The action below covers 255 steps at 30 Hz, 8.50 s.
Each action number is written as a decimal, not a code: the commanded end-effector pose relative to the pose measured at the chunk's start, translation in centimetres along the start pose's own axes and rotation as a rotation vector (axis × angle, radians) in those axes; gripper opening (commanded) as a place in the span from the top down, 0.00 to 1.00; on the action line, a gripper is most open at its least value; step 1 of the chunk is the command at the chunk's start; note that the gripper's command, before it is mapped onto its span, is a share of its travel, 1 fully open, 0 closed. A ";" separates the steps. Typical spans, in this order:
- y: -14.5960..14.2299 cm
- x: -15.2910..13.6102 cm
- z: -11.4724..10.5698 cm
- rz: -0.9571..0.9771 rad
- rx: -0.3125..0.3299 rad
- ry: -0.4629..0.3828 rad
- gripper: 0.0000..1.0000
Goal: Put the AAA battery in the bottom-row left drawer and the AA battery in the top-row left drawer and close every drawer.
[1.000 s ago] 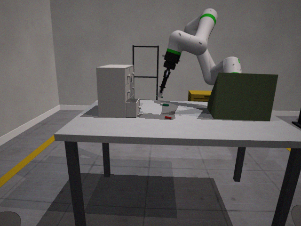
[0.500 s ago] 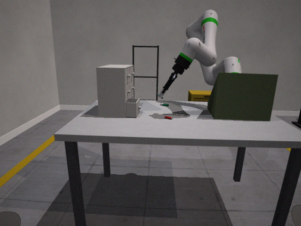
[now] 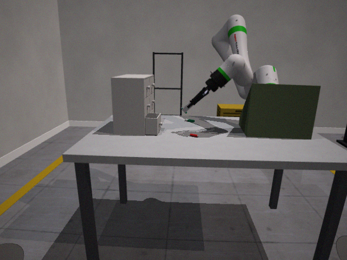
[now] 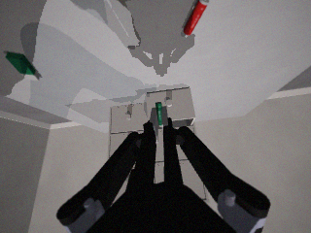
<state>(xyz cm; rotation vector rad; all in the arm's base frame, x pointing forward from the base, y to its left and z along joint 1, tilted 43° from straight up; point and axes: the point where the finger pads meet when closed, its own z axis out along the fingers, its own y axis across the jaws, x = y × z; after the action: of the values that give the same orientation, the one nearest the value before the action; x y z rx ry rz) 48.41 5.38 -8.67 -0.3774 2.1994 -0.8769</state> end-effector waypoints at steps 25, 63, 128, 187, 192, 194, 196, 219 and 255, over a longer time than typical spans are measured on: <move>-0.4 -0.6 1.0 0.004 -0.001 -0.078 0.97; -0.4 -9.2 9.7 0.004 -0.001 -0.078 0.97; -0.4 -12.2 12.8 0.004 -0.001 -0.078 0.85; -0.4 -1.6 0.7 0.004 -0.001 -0.078 0.00; -0.4 -0.9 -0.1 0.004 -0.001 -0.078 0.00; -0.4 -0.8 -0.3 0.004 -0.001 -0.078 0.00; -0.4 -0.7 -0.4 0.004 -0.001 -0.078 0.00; -0.4 -0.9 -0.6 0.003 0.001 -0.003 0.00; -0.4 -3.2 -2.9 0.004 -0.002 0.701 0.00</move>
<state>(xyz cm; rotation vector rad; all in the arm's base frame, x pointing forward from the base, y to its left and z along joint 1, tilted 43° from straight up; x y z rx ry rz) 47.52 8.56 -6.19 -0.1502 2.6942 -0.9862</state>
